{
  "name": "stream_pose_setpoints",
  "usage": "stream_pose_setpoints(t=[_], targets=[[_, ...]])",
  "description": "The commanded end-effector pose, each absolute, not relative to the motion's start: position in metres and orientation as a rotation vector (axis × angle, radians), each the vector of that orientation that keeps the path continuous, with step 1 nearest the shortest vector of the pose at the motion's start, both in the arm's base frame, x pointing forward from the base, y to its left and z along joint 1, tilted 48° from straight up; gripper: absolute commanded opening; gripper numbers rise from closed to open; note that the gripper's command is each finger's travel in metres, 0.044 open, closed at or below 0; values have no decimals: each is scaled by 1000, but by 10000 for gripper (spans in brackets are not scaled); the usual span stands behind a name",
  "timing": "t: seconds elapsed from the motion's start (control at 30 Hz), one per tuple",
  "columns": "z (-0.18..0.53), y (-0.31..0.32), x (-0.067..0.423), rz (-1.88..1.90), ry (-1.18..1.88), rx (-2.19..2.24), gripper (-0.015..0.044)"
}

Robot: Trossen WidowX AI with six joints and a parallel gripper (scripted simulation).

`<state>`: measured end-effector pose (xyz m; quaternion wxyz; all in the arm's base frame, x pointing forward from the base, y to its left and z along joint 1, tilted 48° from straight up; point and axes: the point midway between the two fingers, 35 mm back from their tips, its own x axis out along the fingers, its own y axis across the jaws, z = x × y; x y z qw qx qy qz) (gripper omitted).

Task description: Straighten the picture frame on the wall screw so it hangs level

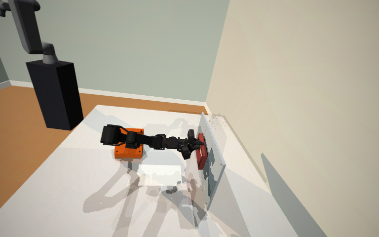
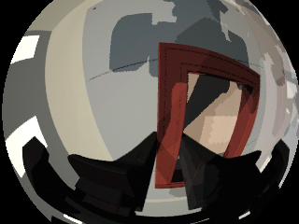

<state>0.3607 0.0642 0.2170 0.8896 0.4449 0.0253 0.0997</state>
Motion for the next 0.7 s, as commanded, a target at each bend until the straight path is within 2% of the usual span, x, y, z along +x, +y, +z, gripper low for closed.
stream_pose_setpoints(t=[0.0,0.67], targets=[[218,64,361,205,50,919,0],[222,68,360,205,50,919,0]])
